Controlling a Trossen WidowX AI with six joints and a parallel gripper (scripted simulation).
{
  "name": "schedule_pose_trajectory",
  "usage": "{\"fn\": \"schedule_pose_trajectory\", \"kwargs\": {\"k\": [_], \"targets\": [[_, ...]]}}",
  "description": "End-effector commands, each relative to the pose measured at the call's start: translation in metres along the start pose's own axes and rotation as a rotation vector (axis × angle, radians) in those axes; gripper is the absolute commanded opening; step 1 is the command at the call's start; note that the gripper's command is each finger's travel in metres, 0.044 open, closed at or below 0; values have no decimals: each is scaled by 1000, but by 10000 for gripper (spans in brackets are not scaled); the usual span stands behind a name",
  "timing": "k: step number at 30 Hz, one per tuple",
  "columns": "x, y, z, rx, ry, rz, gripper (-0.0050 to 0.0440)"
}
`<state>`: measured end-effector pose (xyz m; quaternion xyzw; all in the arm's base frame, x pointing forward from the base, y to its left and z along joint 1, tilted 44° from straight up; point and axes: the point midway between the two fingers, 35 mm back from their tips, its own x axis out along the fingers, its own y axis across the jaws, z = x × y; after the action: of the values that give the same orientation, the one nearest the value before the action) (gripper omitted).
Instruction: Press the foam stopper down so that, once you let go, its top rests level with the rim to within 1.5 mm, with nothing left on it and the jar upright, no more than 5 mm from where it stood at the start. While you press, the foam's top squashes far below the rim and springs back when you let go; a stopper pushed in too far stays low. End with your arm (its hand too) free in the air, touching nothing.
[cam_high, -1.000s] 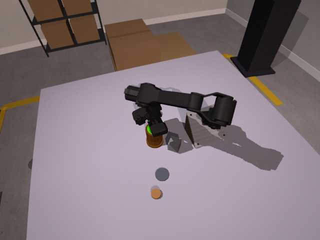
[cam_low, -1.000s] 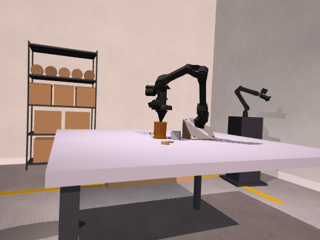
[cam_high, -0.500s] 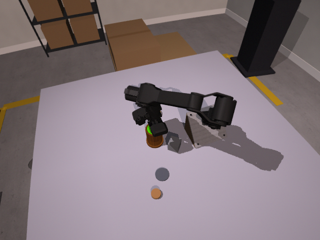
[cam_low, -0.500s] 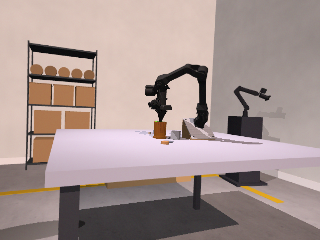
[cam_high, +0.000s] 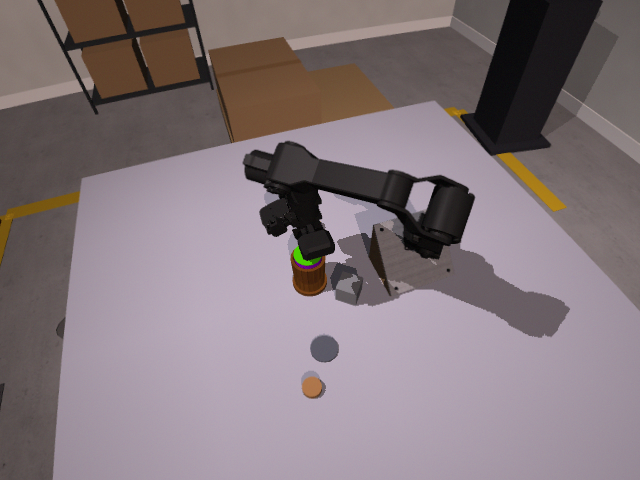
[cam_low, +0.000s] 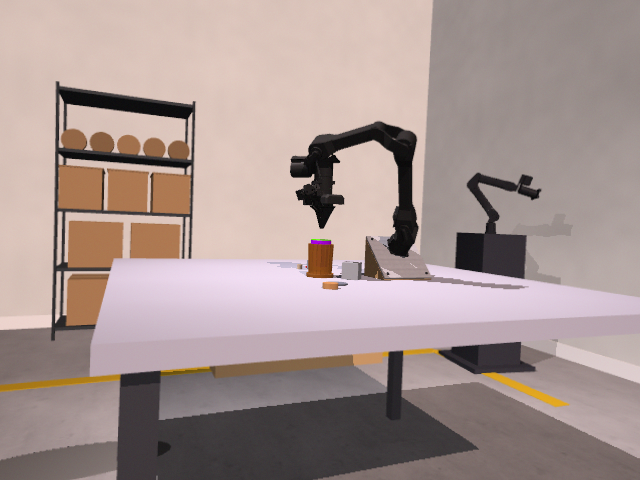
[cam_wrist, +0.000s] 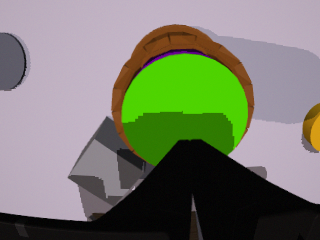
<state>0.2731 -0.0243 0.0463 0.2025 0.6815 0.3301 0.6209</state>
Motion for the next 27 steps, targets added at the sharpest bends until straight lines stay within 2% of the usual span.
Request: {"fn": "schedule_pose_trajectory", "kwargs": {"k": [1,27], "targets": [[-24,-1,-1,-1,-3,-2,0],[-21,-2,0,3,-15,-6,0]]}}
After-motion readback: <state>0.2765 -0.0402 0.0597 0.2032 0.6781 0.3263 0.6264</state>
